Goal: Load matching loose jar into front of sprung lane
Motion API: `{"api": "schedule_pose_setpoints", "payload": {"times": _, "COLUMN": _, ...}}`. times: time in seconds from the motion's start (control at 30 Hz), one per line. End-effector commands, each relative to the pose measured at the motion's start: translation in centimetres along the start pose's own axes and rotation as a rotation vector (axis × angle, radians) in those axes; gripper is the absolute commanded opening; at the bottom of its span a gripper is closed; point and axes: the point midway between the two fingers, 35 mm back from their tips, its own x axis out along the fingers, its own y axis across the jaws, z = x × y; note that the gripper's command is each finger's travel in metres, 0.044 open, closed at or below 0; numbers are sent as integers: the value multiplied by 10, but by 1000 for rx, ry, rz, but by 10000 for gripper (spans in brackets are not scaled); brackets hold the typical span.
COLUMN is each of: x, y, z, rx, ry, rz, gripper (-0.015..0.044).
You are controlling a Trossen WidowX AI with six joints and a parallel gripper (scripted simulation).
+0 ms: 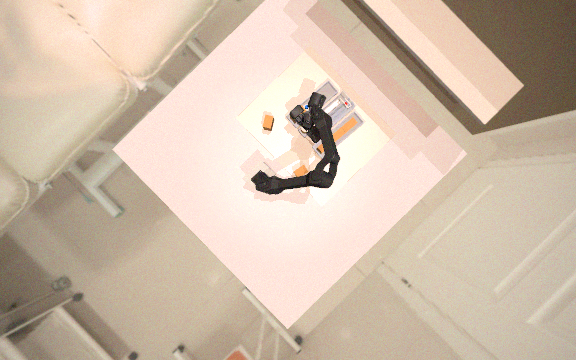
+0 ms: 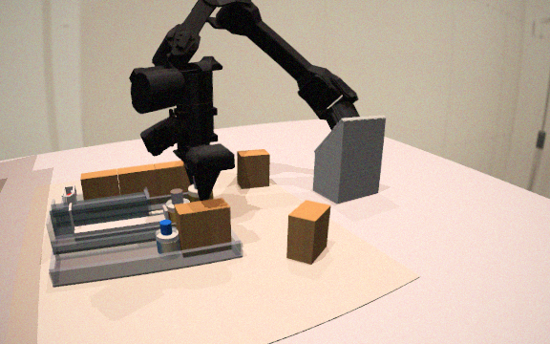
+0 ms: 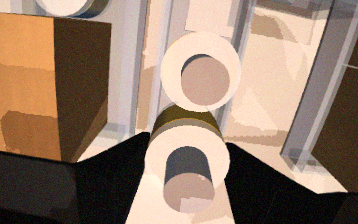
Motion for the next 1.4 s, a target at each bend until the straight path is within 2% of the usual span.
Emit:
{"api": "schedule_pose_setpoints", "payload": {"times": 0.0, "x": -3, "y": -1, "z": 7, "rx": 12, "ry": -22, "rz": -5, "gripper": 0}}
{"api": "schedule_pose_setpoints", "payload": {"times": 1.37, "x": 0, "y": -2, "z": 11, "rx": 12, "ry": -23, "rz": -5, "gripper": 0}}
